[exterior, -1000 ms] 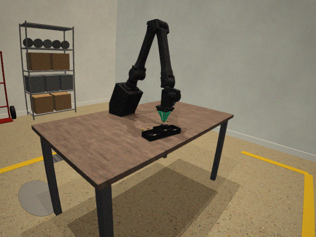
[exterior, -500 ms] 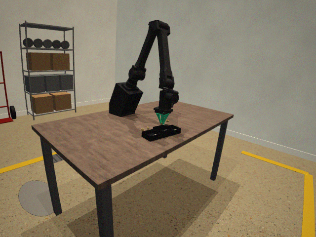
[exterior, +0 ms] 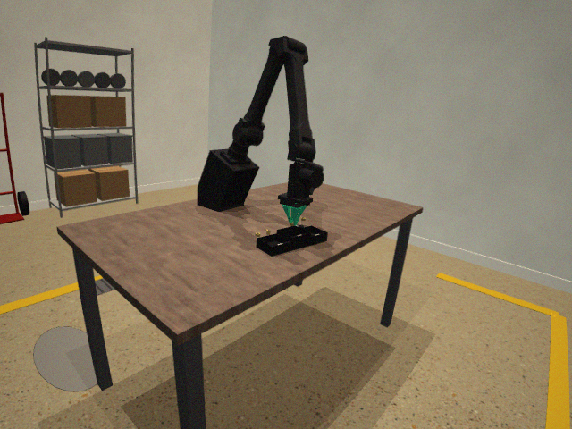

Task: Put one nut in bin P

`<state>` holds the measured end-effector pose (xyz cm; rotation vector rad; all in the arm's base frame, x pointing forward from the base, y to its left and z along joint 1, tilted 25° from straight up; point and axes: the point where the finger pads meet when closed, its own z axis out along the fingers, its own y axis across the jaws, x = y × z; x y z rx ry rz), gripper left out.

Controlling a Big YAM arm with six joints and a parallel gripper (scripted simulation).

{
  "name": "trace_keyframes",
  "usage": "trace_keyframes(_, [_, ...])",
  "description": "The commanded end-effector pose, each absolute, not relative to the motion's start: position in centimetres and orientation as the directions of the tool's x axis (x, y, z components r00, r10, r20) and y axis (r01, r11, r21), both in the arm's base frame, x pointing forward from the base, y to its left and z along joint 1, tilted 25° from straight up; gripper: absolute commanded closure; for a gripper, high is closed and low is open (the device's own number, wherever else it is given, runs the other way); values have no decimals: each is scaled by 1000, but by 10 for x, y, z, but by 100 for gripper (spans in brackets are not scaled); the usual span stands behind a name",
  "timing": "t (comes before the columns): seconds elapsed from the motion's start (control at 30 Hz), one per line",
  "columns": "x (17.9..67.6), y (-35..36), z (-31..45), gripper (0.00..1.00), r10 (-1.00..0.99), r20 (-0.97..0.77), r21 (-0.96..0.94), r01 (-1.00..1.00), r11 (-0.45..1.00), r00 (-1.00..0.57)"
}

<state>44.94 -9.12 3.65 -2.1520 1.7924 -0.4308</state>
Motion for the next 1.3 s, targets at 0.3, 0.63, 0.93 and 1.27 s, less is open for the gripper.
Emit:
trace_keyframes(0.3, [479,-92,24,89,-984,44,-445,-878,-174,173])
trace_keyframes(0.63, [485,-89,8,89,-983,42,-444,-879,-176,176])
trace_keyframes(0.93, [488,-91,-3,89,-984,41,-443,-880,-172,171])
trace_keyframes(1.27, [487,-92,6,70,-985,40,-440,-882,-168,168])
